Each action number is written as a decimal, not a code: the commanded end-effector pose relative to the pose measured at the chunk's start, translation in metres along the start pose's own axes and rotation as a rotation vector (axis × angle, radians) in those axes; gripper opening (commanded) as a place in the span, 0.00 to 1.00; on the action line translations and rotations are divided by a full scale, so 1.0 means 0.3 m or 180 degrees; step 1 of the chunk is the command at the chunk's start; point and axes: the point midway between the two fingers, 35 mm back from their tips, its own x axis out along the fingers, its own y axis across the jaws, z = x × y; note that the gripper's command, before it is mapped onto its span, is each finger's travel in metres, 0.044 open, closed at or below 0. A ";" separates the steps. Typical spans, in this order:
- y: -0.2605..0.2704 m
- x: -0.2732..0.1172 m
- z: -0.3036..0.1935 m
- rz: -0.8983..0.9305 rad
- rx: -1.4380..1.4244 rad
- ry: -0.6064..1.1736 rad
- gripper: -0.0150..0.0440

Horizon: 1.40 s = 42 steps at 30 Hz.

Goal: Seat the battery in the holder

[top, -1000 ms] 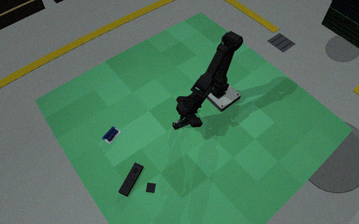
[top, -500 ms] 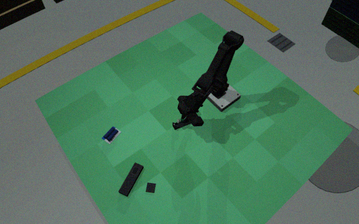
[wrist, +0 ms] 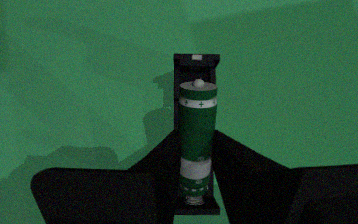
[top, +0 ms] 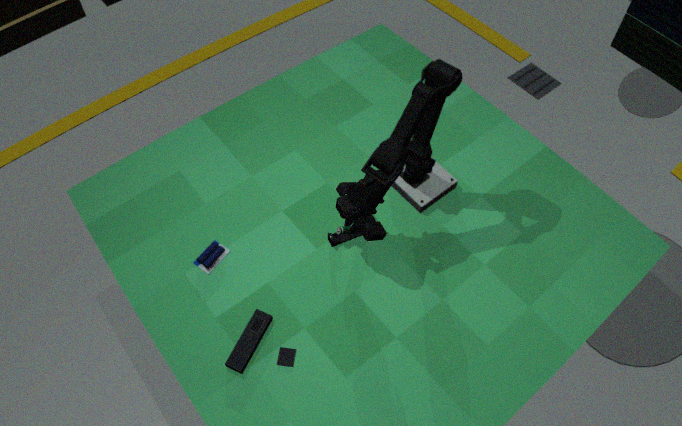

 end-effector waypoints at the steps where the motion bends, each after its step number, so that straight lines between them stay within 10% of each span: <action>1: -0.003 0.008 -0.012 -0.0016 -0.0033 0.0137 0.36; 42: -0.001 0.044 0.013 -0.0064 -0.0049 0.0967 0.36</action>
